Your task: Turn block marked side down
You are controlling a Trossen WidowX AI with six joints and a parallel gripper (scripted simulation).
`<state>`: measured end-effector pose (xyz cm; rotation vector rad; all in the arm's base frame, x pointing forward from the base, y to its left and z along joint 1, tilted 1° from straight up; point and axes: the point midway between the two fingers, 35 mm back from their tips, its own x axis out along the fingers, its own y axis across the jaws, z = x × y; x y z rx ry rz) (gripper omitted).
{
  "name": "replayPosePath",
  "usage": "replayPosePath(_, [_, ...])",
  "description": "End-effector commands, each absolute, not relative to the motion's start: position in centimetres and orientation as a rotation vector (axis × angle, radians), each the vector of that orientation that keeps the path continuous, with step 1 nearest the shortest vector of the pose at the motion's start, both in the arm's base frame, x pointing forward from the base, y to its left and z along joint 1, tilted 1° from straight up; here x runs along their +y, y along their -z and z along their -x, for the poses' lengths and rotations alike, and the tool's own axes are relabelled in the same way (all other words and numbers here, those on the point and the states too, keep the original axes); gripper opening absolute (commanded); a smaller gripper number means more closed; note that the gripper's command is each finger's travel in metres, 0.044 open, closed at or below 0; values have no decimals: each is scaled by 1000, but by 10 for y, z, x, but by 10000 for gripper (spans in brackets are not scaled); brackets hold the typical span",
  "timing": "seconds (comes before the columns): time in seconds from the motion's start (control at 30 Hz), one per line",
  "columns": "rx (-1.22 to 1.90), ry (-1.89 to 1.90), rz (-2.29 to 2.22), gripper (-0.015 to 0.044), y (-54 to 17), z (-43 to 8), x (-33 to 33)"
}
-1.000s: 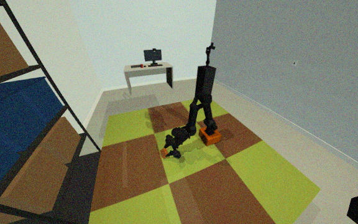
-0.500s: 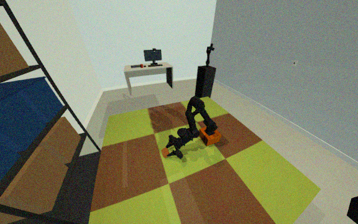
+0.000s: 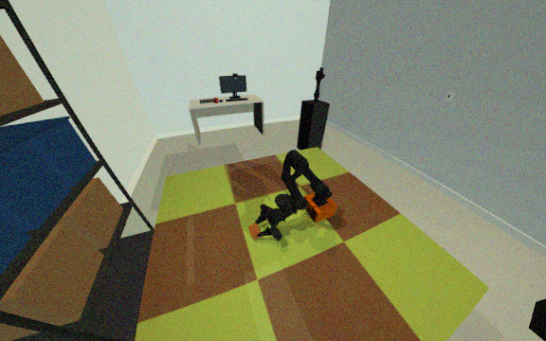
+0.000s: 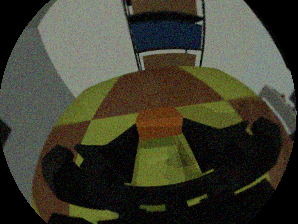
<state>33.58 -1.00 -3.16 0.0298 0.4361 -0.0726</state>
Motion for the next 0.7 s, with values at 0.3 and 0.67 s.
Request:
replayPosePath(0.3, [431,75,-25,79,30,-336,-10])
replayPosePath(0.67, [431,75,-25,367,30,-336,-10])
